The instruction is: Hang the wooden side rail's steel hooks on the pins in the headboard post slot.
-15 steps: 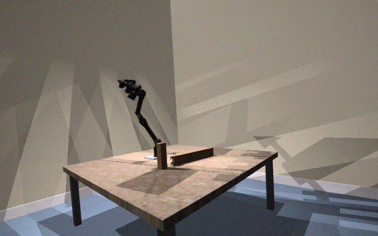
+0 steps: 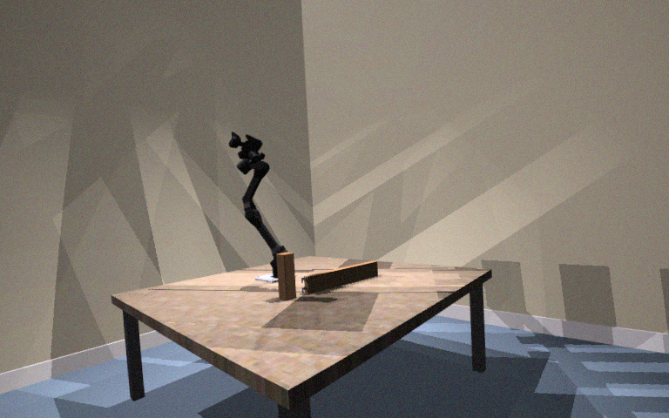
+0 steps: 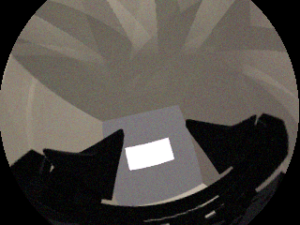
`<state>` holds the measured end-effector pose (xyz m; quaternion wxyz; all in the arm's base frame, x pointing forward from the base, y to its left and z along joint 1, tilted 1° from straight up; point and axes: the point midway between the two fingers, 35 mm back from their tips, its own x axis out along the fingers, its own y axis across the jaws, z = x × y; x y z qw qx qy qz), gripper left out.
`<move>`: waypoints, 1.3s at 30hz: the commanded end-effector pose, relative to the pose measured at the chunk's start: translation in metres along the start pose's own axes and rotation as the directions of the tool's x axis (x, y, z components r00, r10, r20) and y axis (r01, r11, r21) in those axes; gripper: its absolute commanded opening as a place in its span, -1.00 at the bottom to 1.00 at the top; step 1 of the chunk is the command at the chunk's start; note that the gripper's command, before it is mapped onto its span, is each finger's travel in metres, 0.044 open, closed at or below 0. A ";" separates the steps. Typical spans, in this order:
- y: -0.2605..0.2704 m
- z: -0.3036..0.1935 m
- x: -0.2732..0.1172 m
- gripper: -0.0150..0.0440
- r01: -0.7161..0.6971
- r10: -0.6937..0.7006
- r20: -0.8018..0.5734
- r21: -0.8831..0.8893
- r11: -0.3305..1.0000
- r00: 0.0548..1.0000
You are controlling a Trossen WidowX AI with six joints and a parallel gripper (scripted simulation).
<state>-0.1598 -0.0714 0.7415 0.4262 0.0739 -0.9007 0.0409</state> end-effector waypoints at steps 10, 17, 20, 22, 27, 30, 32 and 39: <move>0.080 -0.087 -0.077 1.00 -0.285 0.260 -0.392 -0.006 0.959 0.883; 0.096 -0.129 -0.142 1.00 -0.390 0.318 -0.594 0.009 0.921 0.738; 0.098 -0.145 -0.175 1.00 -0.421 0.329 -0.675 0.029 0.906 0.661; 0.098 -0.154 -0.197 1.00 -0.438 0.329 -0.725 0.042 0.898 0.605; 0.089 -0.170 -0.253 1.00 -0.472 0.310 -0.833 0.069 0.879 0.458; 0.081 -0.176 -0.285 1.00 -0.487 0.287 -0.885 0.080 0.869 0.366; 0.073 -0.178 -0.307 1.00 -0.495 0.265 -0.915 0.086 0.865 0.304; 0.040 -0.175 -0.388 1.00 -0.495 0.157 -0.984 0.096 0.864 0.083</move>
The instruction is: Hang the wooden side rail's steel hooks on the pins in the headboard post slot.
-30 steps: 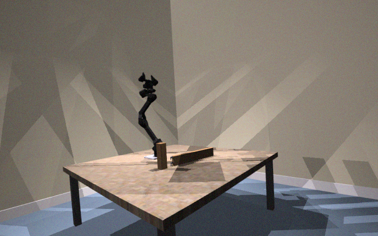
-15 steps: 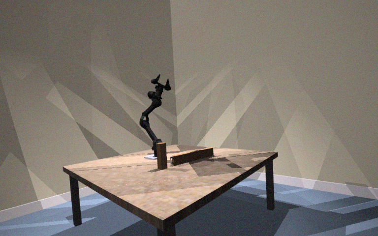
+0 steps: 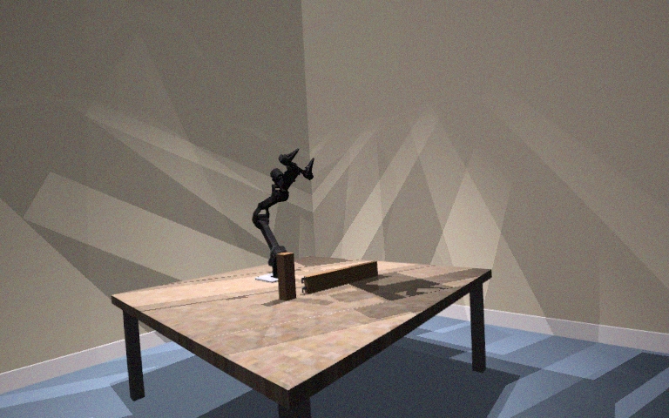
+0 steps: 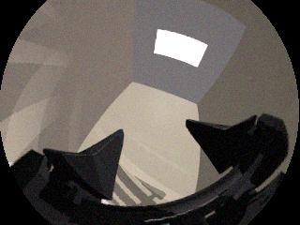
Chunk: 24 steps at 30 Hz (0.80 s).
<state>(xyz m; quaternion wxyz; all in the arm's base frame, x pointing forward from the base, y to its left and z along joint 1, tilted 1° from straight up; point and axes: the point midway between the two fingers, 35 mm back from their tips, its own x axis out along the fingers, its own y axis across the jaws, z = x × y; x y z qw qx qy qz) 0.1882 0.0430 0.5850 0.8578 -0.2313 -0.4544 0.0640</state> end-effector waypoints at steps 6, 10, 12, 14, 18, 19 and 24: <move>0.013 -0.109 -0.056 1.00 0.017 -0.007 -0.339 0.027 1.000 0.941; 0.016 -0.154 -0.090 1.00 0.045 -0.021 -0.476 0.040 0.998 0.879; 0.018 -0.174 -0.109 1.00 0.064 -0.028 -0.541 0.047 0.997 0.841; 0.019 -0.193 -0.130 1.00 0.086 -0.037 -0.602 0.053 0.995 0.798; 0.023 -0.228 -0.175 1.00 0.137 -0.053 -0.713 0.062 0.989 0.699; 0.025 -0.236 -0.187 1.00 0.152 -0.056 -0.738 0.063 0.986 0.672; 0.033 -0.269 -0.250 1.00 0.234 -0.070 -0.848 0.064 0.970 0.526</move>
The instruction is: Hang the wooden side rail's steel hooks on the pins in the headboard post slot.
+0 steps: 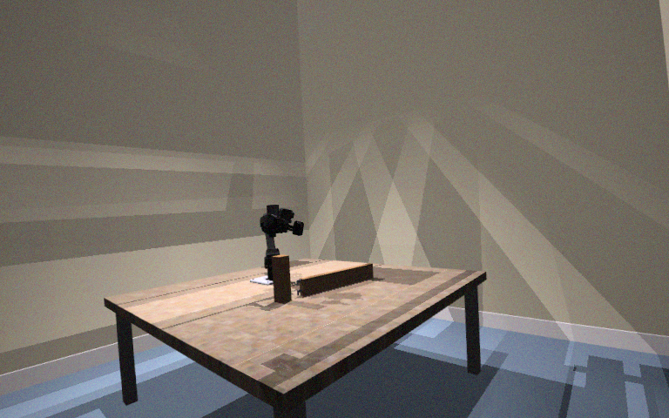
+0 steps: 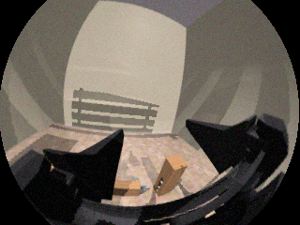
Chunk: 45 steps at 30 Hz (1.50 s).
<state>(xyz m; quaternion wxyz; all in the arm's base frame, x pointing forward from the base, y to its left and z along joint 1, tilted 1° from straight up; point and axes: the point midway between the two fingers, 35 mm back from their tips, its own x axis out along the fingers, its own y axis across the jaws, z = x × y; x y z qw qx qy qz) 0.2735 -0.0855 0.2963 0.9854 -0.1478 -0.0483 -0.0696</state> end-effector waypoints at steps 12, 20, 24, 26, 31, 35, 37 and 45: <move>0.005 -0.181 -0.070 1.00 0.194 -0.088 -0.454 0.193 0.962 0.887; 0.005 -0.181 -0.070 1.00 0.194 -0.088 -0.454 0.193 0.962 0.887; 0.005 -0.181 -0.070 1.00 0.194 -0.088 -0.454 0.193 0.962 0.887; 0.005 -0.181 -0.070 1.00 0.194 -0.088 -0.454 0.193 0.962 0.887; 0.005 -0.181 -0.070 1.00 0.194 -0.088 -0.454 0.193 0.962 0.887; 0.005 -0.181 -0.068 1.00 0.211 -0.089 -0.474 0.211 0.954 0.876; 0.005 -0.180 -0.061 1.00 0.260 -0.092 -0.527 0.253 0.932 0.845; 0.015 -0.167 -0.035 1.00 0.480 -0.147 -0.721 0.282 0.831 0.678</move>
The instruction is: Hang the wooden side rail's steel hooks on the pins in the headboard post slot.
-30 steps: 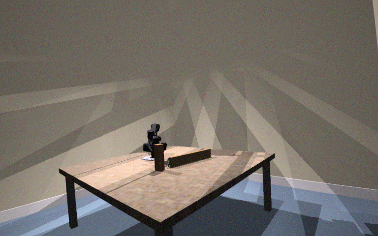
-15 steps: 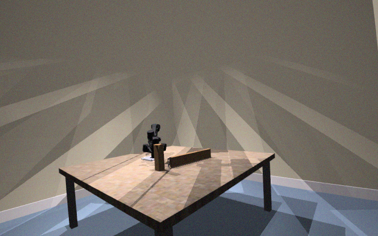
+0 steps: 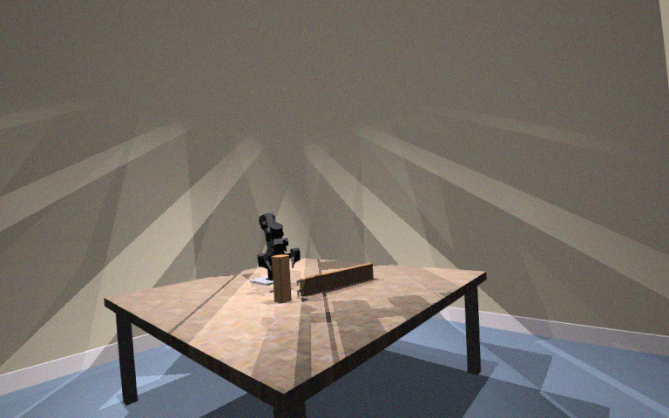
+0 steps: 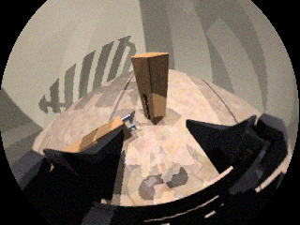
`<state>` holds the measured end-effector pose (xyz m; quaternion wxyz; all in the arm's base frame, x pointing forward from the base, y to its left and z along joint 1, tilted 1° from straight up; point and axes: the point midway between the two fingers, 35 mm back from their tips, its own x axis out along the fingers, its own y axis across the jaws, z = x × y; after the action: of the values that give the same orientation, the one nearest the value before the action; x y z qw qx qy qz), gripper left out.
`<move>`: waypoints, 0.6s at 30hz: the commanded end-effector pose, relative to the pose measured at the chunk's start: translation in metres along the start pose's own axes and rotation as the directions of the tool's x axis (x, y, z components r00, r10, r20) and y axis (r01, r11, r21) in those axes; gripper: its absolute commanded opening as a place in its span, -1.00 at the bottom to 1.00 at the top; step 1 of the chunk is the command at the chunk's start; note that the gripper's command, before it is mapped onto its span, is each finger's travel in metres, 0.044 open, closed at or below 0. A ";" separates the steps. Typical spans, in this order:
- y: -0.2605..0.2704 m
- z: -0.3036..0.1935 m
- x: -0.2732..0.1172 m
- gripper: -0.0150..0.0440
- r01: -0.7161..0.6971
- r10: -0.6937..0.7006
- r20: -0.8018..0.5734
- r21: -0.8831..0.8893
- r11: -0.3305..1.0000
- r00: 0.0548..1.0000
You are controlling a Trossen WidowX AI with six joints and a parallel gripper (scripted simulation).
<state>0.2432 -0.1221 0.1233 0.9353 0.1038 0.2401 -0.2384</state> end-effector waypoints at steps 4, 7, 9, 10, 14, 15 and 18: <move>0.025 0.019 0.000 1.00 0.191 -0.180 -0.124 0.086 0.978 0.976; 0.039 0.030 -0.005 1.00 0.272 -0.260 -0.128 0.090 0.958 0.957; 0.045 0.035 -0.009 1.00 0.305 -0.294 -0.120 0.089 0.948 0.948; 0.046 0.036 -0.009 1.00 0.309 -0.298 -0.119 0.089 0.947 0.947; 0.046 0.036 -0.009 1.00 0.309 -0.298 -0.119 0.089 0.947 0.947; 0.046 0.036 -0.009 1.00 0.309 -0.298 -0.119 0.089 0.947 0.947; 0.046 0.036 -0.009 1.00 0.309 -0.298 -0.119 0.089 0.947 0.947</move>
<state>0.2715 -0.0901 0.1616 0.8692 0.1282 0.2884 -0.3806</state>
